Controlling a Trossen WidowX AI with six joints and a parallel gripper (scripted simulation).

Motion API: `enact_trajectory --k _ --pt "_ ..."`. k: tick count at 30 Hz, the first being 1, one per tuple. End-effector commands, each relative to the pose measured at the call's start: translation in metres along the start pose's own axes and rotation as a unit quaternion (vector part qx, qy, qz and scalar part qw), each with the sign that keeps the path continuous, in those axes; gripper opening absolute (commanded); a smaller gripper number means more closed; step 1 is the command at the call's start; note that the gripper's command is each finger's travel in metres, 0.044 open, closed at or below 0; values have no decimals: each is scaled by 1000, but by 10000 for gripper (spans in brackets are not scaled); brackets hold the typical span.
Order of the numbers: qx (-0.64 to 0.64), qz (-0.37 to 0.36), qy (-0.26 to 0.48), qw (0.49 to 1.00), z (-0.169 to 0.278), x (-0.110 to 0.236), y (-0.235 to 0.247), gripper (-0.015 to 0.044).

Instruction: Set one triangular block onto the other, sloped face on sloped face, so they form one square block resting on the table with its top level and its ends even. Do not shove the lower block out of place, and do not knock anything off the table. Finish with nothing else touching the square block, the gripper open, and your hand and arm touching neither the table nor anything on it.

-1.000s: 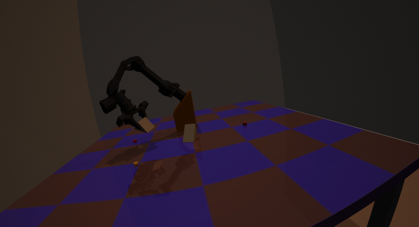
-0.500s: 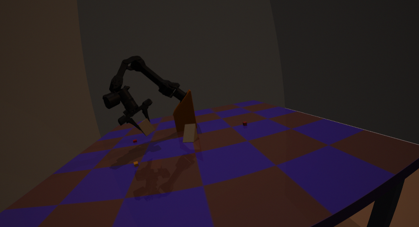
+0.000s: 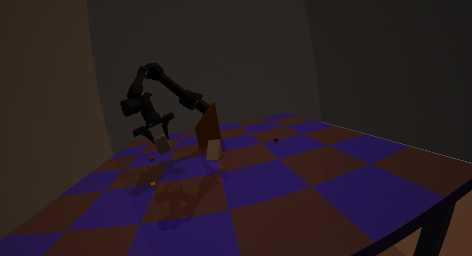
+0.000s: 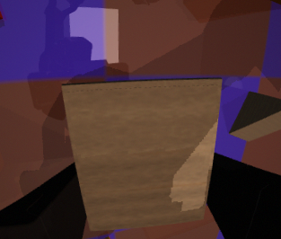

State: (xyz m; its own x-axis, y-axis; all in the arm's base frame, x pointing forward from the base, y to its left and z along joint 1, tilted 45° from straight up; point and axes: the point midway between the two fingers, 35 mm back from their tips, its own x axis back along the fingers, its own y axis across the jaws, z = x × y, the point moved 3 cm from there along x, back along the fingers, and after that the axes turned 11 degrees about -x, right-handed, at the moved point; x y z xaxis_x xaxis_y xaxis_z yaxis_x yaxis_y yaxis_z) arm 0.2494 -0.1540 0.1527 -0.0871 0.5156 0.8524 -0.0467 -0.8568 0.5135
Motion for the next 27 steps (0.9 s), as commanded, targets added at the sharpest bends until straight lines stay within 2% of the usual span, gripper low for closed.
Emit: enact_trajectory --k 1,14,20,27 --pt "-52 -30 0 998 2 3 -3 0" --pt "-223 -116 28 968 6 11 -9 0" --pt "-222 -117 28 968 6 11 -10 0" --pt "-115 -116 15 986 10 11 -16 0"
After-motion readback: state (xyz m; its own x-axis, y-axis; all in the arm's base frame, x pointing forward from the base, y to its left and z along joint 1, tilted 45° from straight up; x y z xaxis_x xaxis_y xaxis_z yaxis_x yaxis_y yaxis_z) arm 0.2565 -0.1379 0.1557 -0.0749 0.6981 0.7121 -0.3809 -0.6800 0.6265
